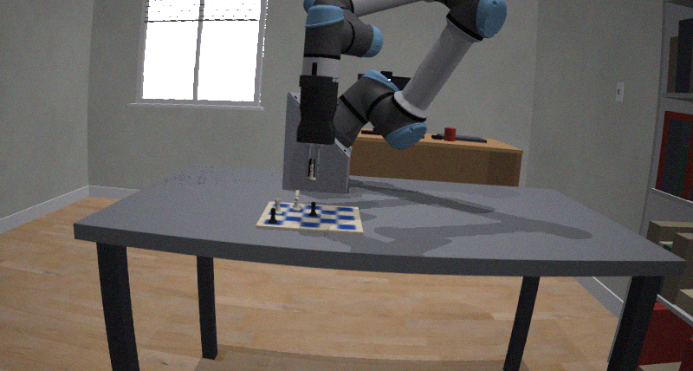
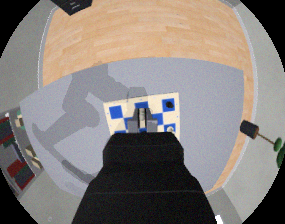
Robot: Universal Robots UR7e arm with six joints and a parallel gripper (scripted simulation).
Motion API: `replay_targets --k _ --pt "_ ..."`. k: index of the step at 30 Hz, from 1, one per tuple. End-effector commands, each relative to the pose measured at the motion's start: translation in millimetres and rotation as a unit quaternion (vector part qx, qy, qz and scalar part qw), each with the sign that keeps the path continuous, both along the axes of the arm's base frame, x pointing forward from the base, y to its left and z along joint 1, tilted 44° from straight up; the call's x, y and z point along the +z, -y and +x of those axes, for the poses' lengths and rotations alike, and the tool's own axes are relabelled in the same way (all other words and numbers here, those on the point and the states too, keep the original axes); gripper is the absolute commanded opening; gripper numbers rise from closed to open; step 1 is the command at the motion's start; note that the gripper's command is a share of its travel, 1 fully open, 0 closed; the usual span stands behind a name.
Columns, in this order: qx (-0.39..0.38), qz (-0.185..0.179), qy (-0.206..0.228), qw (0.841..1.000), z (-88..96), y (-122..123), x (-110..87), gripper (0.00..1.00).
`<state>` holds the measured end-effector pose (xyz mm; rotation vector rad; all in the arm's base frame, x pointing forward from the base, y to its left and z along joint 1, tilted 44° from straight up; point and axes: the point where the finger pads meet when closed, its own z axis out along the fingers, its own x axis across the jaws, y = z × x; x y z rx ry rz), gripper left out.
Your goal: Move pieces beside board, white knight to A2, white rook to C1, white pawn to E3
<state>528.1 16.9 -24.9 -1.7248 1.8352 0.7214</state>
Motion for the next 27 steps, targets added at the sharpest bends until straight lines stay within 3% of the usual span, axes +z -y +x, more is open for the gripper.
replay_targets --k 1,15,27 --pt "0.038 0.002 0.038 0.999 -14.8 2 1.4 0.0" --pt "0.039 0.003 0.039 0.998 -14.3 0 0.5 0.0" --pt "0.039 0.004 0.037 0.999 -14.9 -18 -17.8 0.0"
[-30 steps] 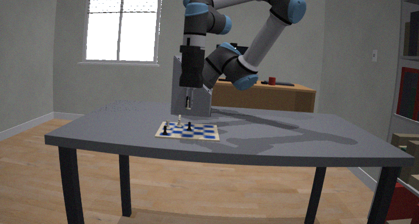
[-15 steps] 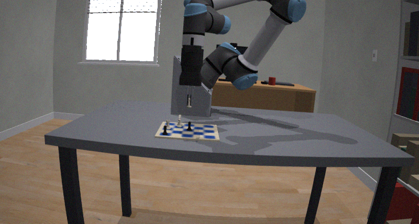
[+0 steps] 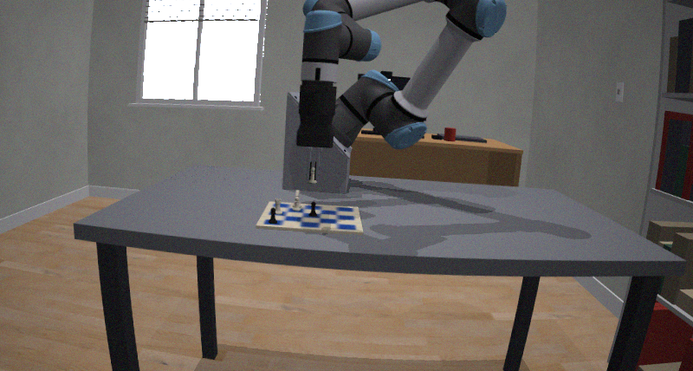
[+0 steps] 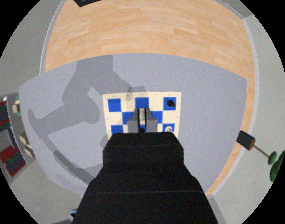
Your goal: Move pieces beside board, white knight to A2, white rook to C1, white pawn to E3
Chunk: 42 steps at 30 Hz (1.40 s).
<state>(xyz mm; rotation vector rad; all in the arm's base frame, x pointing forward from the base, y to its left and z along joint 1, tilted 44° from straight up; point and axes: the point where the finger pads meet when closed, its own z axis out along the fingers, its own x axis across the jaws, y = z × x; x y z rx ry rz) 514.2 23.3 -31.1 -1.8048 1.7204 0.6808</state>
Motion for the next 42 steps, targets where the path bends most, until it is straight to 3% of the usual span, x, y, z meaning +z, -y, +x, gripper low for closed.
replay_targets --k 1,11,19,42 --pt "0.0 0.001 -0.001 1.0 -1.0 -14 -14.8 0.0" --pt "0.0 0.001 -0.001 1.0 -0.8 -47 -48.6 0.0" --pt "0.0 0.001 -0.001 1.0 -0.8 -58 -60.4 0.0" --pt "-0.001 0.0 0.0 1.0 0.8 -58 -61.8 0.0"
